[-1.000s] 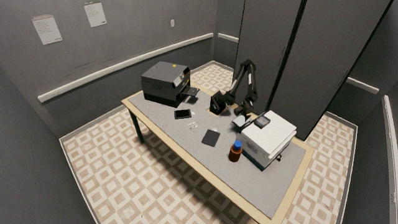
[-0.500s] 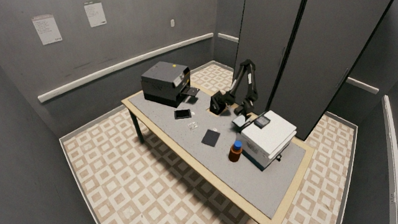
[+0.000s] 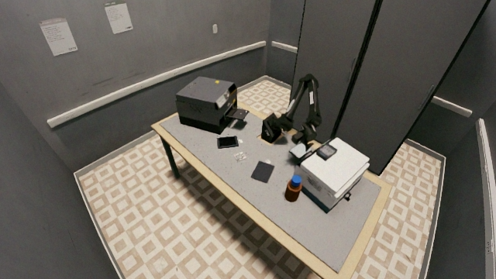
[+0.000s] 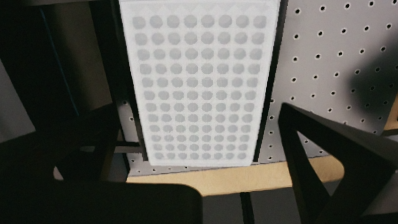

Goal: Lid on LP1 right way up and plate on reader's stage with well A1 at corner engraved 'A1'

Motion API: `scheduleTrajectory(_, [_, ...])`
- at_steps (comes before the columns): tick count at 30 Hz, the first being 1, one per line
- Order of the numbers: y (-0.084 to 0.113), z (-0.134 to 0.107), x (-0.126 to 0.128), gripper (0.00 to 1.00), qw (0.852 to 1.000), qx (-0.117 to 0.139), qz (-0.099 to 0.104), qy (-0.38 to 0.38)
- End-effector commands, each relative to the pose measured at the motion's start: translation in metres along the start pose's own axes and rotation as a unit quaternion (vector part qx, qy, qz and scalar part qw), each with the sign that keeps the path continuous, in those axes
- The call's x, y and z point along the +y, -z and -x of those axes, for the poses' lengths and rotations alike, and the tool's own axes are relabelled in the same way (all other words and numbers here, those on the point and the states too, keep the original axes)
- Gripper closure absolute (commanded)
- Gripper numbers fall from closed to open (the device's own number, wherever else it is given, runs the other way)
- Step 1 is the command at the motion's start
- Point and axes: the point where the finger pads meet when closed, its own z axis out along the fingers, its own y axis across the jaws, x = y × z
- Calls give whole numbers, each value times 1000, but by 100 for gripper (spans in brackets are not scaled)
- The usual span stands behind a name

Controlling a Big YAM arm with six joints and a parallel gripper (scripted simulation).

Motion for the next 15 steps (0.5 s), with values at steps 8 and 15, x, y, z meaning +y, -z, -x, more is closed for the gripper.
scheduleTrajectory(8, [0,-2,6,0,1000,-1,10,6])
scheduleTrajectory(15, [-2,0,1,0,1000,-3,4,-1])
